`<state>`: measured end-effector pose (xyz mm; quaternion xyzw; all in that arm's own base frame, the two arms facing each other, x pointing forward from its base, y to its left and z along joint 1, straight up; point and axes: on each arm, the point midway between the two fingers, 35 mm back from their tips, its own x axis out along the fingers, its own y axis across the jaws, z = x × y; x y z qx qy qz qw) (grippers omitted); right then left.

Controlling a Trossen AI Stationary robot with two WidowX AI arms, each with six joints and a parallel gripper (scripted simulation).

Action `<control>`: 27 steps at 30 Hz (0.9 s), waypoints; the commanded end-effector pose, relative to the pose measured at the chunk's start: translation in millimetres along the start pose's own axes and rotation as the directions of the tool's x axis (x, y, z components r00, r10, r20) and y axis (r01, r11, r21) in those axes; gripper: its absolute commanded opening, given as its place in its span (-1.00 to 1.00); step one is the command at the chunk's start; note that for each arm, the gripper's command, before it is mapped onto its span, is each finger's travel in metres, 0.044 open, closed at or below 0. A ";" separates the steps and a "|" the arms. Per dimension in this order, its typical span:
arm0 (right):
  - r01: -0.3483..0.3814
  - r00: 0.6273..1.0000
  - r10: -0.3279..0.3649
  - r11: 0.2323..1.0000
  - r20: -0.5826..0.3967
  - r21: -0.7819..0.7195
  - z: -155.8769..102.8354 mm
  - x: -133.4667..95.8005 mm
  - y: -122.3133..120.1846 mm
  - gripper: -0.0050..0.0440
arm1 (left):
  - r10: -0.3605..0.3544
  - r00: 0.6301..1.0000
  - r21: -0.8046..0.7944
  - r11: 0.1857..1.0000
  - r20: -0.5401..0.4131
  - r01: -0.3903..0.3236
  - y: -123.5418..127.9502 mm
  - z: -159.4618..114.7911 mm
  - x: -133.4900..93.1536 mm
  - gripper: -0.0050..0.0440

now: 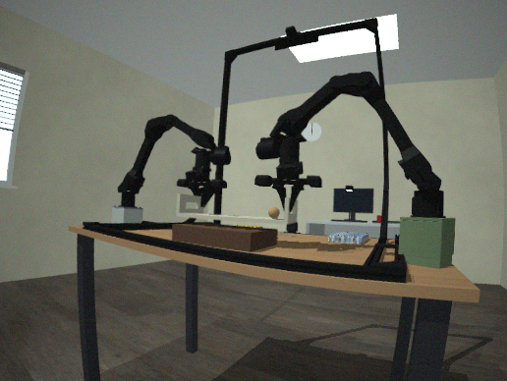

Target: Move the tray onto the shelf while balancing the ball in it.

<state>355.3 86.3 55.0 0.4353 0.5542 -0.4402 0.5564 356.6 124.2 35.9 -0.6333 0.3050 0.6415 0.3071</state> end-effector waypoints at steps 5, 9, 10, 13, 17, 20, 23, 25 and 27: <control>-0.008 1.000 0.008 1.000 -0.023 0.000 2.9 -2.8 -0.9 -0.71 | 0.002 1.000 -0.001 1.000 -0.028 -0.002 -0.6 2.9 -2.7 -0.71; -0.003 1.000 0.003 1.000 -0.004 -0.001 4.7 -2.5 -1.2 -0.71 | -0.003 1.000 -0.001 1.000 -0.009 0.003 -0.9 4.7 -3.0 -0.71; 0.000 1.000 0.000 1.000 0.007 -0.001 4.9 -2.2 -1.2 -0.71 | -0.006 1.000 -0.001 1.000 0.002 0.006 -1.0 4.9 -3.3 -0.71; 0.000 1.000 0.000 1.000 0.015 -0.001 5.7 -1.8 -1.5 -0.71 | -0.006 1.000 -0.001 1.000 0.011 0.006 -1.3 5.8 -3.8 -0.71; -0.004 1.000 0.004 1.000 0.000 -0.001 7.0 -2.1 -1.9 -0.71 | -0.002 1.000 -0.001 1.000 -0.005 0.002 -1.6 7.0 -3.4 -0.71; -0.004 1.000 0.004 1.000 0.000 -0.001 7.0 -2.1 -1.9 -0.71 | -0.002 1.000 -0.001 1.000 -0.005 0.002 -1.6 7.0 -3.4 -0.71; -0.011 0.999 0.011 1.000 -0.036 0.000 9.8 -3.0 -2.4 -0.71 | 0.005 0.999 -0.001 1.000 -0.041 -0.005 -2.2 9.7 -2.3 -0.71; -0.006 1.000 0.006 1.000 -0.018 -0.001 10.3 -2.8 -2.5 -0.71 | 0.000 1.000 -0.001 1.000 -0.023 0.000 -2.2 10.2 -2.6 -0.71; -0.003 1.000 0.003 1.000 -0.002 -0.001 11.2 -2.3 -2.7 -0.71 | -0.003 1.000 -0.001 1.000 -0.007 0.003 -2.5 11.2 -3.1 -0.71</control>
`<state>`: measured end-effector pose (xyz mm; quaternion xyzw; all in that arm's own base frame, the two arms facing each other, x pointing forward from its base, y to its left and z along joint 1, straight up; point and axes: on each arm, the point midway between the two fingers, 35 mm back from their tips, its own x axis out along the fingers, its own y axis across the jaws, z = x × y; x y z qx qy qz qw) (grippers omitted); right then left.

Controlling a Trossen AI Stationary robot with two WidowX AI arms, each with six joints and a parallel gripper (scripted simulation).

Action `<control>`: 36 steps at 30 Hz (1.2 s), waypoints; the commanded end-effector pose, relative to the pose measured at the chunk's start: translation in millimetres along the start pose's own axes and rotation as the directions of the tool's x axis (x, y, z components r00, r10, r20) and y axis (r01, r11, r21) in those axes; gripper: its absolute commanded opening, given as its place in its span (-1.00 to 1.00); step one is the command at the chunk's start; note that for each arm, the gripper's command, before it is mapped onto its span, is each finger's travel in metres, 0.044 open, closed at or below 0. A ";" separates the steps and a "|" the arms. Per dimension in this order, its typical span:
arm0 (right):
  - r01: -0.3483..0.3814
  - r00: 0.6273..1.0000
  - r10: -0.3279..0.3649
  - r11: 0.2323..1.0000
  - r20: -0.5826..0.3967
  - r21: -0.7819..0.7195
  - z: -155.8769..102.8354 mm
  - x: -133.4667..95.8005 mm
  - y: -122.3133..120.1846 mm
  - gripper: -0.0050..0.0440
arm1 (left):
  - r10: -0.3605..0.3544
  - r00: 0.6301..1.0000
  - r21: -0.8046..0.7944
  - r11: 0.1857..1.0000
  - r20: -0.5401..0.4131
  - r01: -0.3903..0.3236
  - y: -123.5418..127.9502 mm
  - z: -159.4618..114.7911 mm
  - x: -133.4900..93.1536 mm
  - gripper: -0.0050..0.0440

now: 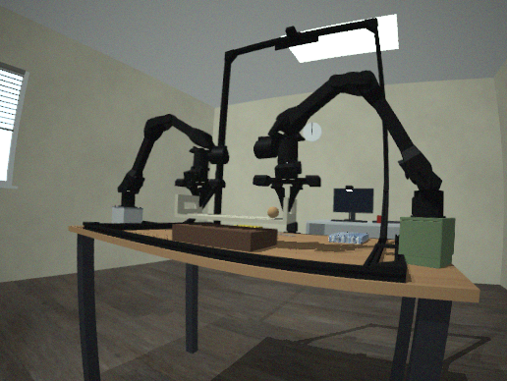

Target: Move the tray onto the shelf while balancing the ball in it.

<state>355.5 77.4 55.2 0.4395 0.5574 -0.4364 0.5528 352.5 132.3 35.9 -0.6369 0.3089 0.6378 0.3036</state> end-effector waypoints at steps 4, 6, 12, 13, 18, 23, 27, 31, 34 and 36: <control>0.000 1.000 0.000 1.000 0.017 -0.001 3.8 -1.9 -1.3 -0.71 | -0.008 1.000 -0.001 1.000 0.012 0.008 -0.9 3.6 -3.6 -0.71; -0.001 1.000 0.001 1.000 0.014 -0.001 4.0 -1.9 -1.4 -0.71 | -0.007 1.000 -0.001 1.000 0.008 0.007 -1.0 3.8 -3.6 -0.71; -0.005 1.000 0.005 1.000 -0.008 -0.001 5.5 -2.7 -1.6 -0.71 | -0.003 1.000 -0.001 1.000 -0.014 0.003 -1.3 5.3 -2.8 -0.71; -0.008 1.000 0.008 1.000 -0.019 -0.001 6.6 -3.0 -1.9 -0.71 | 0.000 1.000 -0.001 1.000 -0.025 0.000 -1.5 6.4 -2.5 -0.71; 0.005 0.999 -0.005 1.000 0.031 -0.001 7.7 -1.9 -2.1 -0.71 | -0.013 1.000 -0.001 1.000 0.026 0.013 -1.7 7.4 -3.6 -0.71; 0.000 1.000 0.001 1.000 0.017 -0.001 9.5 -1.9 -2.6 -0.71 | -0.008 1.000 -0.001 1.000 0.011 0.008 -2.3 9.3 -3.6 -0.71; 0.000 1.000 0.001 1.000 0.017 -0.001 9.5 -1.9 -2.6 -0.71 | -0.008 1.000 -0.001 1.000 0.011 0.008 -2.3 9.3 -3.6 -0.71; -0.006 1.000 0.006 1.000 -0.013 -0.001 12.5 -2.9 -3.2 -0.71 | -0.002 1.000 -0.001 1.000 -0.019 0.002 -2.9 12.3 -2.7 -0.71; -0.001 1.000 0.001 1.000 0.011 -0.001 13.9 -2.3 -3.6 -0.71 | -0.007 1.000 -0.001 1.000 0.005 0.007 -3.2 13.7 -3.3 -0.71; 0.005 0.999 -0.005 1.000 0.037 -0.001 13.6 -1.5 -3.5 -0.71 | -0.013 0.999 -0.001 1.000 0.031 0.013 -3.1 13.3 -4.0 -0.71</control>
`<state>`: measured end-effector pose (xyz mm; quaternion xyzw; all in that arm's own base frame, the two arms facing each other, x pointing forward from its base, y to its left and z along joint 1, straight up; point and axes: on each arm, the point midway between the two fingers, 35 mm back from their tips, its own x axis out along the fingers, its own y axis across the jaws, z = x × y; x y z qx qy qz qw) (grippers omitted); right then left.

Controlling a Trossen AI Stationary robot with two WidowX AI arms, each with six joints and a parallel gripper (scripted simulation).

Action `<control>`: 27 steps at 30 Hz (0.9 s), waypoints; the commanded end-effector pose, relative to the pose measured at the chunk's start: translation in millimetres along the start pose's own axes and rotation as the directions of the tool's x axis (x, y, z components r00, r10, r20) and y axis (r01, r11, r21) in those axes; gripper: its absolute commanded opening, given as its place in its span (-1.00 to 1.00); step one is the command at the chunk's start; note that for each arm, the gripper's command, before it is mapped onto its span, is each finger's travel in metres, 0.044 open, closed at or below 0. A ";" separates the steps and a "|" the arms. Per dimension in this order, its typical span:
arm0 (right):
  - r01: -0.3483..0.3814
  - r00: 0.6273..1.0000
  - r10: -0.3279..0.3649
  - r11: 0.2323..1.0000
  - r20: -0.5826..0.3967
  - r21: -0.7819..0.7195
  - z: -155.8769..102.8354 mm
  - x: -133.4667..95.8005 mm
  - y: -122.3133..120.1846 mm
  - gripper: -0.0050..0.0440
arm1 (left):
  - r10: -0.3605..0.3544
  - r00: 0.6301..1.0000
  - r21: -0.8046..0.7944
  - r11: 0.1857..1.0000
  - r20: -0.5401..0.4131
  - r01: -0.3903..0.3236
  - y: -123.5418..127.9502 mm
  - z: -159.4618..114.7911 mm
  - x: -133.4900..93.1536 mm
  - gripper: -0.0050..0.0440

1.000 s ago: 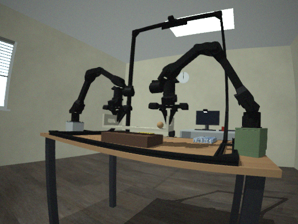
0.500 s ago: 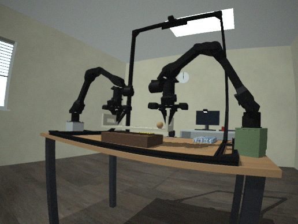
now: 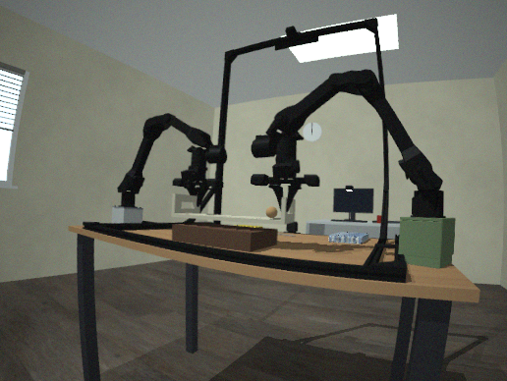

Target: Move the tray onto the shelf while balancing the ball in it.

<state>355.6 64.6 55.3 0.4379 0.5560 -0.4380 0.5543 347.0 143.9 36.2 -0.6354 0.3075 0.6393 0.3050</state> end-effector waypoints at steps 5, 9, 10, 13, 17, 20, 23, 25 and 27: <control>-0.002 1.000 0.002 1.000 0.011 -0.001 2.8 -1.7 -1.0 -0.71 | -0.006 1.000 -0.001 1.000 0.006 0.006 -0.6 2.5 -3.3 -0.71; -0.001 1.000 0.001 1.000 0.004 -0.001 3.2 -2.2 -1.0 -0.71 | -0.006 1.000 -0.001 1.000 -0.001 0.006 -0.6 3.0 -2.8 -0.71; -0.005 1.000 0.005 1.000 -0.012 -0.001 4.3 -2.6 -1.2 -0.71 | -0.002 1.000 -0.001 1.000 -0.017 0.002 -0.9 4.0 -2.4 -0.71; -0.004 1.000 0.004 1.000 -0.009 -0.001 6.1 -2.6 -1.6 -0.71 | -0.003 1.000 -0.001 1.000 -0.014 0.003 -1.3 5.8 -2.4 -0.71; 0.005 0.999 -0.005 1.000 0.035 -0.001 6.6 -1.3 -1.8 -0.71 | -0.012 0.999 -0.001 1.000 0.029 0.012 -1.4 6.3 -3.6 -0.71; 0.000 1.000 0.000 1.000 0.014 -0.001 8.3 -1.7 -2.2 -0.71 | -0.007 1.000 -0.001 1.000 0.009 0.007 -1.9 8.0 -3.3 -0.71; 0.000 1.000 0.000 1.000 0.014 -0.001 8.3 -1.7 -2.2 -0.71 | -0.007 1.000 -0.001 1.000 0.009 0.007 -1.9 8.0 -3.3 -0.71; 0.000 1.000 0.000 1.000 0.014 -0.001 8.3 -1.7 -2.2 -0.71 | -0.007 1.000 -0.001 1.000 0.009 0.007 -1.9 8.0 -3.3 -0.71; -0.005 1.000 0.005 1.000 -0.010 -0.001 9.9 -2.4 -2.6 -0.71 | -0.002 1.000 -0.001 1.000 -0.015 0.002 -2.2 9.6 -2.5 -0.71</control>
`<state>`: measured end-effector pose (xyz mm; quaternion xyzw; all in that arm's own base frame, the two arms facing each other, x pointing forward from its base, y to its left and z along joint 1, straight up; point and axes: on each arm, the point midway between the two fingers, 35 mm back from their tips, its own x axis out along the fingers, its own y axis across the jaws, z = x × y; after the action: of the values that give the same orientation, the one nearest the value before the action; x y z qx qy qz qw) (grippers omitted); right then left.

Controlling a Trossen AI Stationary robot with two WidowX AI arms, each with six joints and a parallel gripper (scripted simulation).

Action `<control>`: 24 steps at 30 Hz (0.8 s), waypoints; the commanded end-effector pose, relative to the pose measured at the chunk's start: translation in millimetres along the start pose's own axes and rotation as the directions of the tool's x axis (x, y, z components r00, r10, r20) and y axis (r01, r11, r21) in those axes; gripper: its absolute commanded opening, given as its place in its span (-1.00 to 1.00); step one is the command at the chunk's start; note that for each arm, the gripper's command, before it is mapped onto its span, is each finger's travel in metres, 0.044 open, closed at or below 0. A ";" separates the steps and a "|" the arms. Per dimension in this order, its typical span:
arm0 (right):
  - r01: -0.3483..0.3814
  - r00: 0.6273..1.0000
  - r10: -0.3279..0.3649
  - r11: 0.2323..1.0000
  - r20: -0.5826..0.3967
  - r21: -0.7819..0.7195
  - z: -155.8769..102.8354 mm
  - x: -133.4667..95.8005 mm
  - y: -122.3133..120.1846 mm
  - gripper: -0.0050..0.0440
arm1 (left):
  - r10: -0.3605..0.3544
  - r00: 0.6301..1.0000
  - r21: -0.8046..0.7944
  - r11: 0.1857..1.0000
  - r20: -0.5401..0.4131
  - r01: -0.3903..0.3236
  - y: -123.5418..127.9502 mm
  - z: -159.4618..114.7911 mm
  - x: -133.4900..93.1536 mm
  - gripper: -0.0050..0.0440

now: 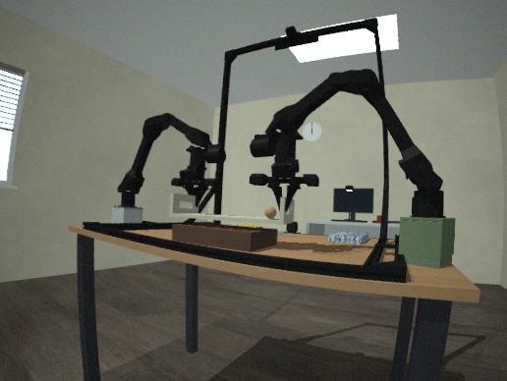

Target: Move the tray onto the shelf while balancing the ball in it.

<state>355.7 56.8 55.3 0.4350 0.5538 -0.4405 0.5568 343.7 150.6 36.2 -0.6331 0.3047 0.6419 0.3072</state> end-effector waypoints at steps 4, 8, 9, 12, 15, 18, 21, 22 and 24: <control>-0.005 1.000 0.005 1.000 -0.013 0.000 4.9 -2.3 -1.4 -0.71 | -0.001 1.000 0.000 1.000 -0.018 0.001 -1.2 4.9 -2.5 -0.71; 0.001 1.000 -0.001 1.000 0.017 0.000 5.4 -1.4 -1.6 -0.71 | -0.007 1.000 0.000 1.000 0.013 0.007 -1.3 5.5 -3.4 -0.71; -0.002 1.000 0.002 1.000 0.008 0.000 6.1 -1.6 -1.7 -0.71 | -0.004 1.000 0.000 1.000 0.003 0.004 -1.5 6.1 -3.2 -0.71; -0.002 1.000 0.002 1.000 0.005 0.000 6.3 -1.6 -1.8 -0.71 | -0.004 1.000 0.000 1.000 0.000 0.004 -1.6 6.4 -3.2 -0.71; 0.000 1.000 0.000 1.000 0.006 0.000 6.2 -2.0 -1.6 -0.71 | -0.006 1.000 0.000 1.000 0.001 0.006 -1.4 6.3 -2.8 -0.71; -0.010 0.999 0.010 1.000 -0.035 0.000 9.3 -2.8 -2.4 -0.71 | 0.004 0.999 0.000 1.000 -0.040 -0.004 -2.1 9.2 -1.8 -0.71; -0.004 1.000 0.004 1.000 -0.014 0.000 10.6 -2.4 -2.6 -0.71 | -0.001 1.000 0.000 1.000 -0.019 0.001 -2.4 10.7 -2.3 -0.71; -0.002 1.000 0.002 1.000 -0.006 0.000 11.0 -2.2 -2.8 -0.71 | -0.003 1.000 0.000 1.000 -0.010 0.003 -2.5 11.1 -2.5 -0.71; 0.003 1.000 -0.003 1.000 0.021 0.000 10.5 -1.5 -2.7 -0.71 | -0.009 1.000 0.000 1.000 0.016 0.009 -2.4 10.5 -3.2 -0.71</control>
<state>355.8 47.1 55.9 0.4376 0.5561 -0.4384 0.5541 339.3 159.6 36.2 -0.6356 0.3071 0.6390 0.3054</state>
